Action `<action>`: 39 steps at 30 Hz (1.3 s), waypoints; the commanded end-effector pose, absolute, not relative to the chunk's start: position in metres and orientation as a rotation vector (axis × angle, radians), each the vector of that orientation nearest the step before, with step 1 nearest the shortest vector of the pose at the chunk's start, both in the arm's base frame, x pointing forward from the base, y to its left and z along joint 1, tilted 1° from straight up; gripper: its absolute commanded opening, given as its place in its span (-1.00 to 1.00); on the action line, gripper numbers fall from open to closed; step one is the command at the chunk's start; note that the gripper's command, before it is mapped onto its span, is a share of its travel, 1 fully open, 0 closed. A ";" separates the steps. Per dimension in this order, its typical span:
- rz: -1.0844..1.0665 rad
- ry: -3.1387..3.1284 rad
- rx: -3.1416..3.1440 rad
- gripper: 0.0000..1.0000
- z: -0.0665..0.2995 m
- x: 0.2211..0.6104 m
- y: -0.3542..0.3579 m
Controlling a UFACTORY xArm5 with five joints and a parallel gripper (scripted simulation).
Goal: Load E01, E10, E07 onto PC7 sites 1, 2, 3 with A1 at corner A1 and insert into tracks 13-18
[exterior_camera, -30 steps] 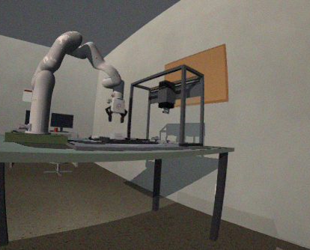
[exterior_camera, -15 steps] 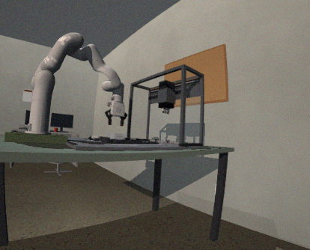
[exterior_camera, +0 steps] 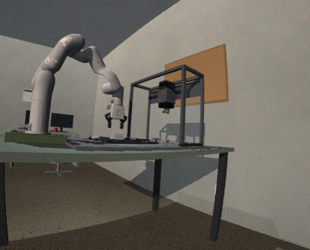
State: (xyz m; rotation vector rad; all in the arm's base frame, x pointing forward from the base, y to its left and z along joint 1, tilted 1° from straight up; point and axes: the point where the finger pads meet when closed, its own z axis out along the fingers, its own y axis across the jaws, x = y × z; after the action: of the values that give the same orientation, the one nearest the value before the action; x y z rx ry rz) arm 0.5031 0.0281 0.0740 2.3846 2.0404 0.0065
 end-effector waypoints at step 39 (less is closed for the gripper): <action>0.031 2.048 2.394 1.00 0.057 0.505 0.029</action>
State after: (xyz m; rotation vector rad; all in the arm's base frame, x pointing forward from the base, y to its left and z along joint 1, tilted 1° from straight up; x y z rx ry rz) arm 0.5034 0.0284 0.0574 2.3842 2.0401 0.0076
